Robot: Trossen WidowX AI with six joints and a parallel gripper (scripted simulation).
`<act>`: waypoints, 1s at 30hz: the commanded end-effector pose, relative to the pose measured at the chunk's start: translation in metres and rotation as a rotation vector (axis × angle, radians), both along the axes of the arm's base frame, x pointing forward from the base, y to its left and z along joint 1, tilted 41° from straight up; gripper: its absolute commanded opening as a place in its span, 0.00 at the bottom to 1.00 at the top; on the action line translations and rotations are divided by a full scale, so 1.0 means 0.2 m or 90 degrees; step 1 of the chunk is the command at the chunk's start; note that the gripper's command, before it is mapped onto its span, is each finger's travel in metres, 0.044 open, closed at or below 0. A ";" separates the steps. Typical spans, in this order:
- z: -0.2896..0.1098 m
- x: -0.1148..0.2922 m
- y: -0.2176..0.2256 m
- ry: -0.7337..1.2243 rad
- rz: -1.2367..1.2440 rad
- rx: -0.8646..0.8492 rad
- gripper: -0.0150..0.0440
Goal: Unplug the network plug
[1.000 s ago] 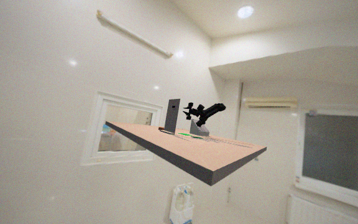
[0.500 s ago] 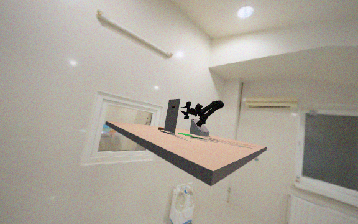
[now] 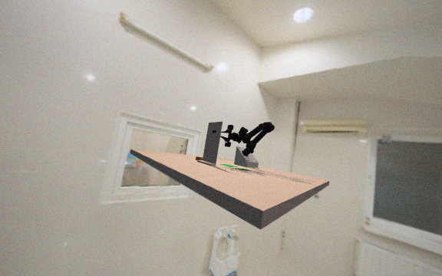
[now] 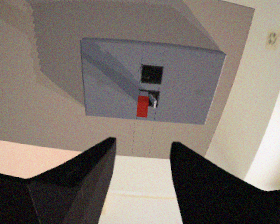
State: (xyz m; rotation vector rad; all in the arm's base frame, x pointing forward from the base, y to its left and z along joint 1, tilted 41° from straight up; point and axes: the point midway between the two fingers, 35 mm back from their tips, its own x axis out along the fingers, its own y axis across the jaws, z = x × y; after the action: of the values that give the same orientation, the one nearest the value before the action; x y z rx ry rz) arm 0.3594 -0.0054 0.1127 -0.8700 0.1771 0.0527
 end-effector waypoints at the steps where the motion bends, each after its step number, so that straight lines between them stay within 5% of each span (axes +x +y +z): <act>1: 0.00 0.04 0.00 -0.001 -0.004 0.002 0.52; 30: 0.00 0.26 0.04 -0.003 -0.004 0.002 0.52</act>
State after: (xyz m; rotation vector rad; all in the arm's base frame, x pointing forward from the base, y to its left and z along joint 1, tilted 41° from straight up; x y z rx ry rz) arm 0.4050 0.0024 0.1146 -0.8694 0.1703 0.0498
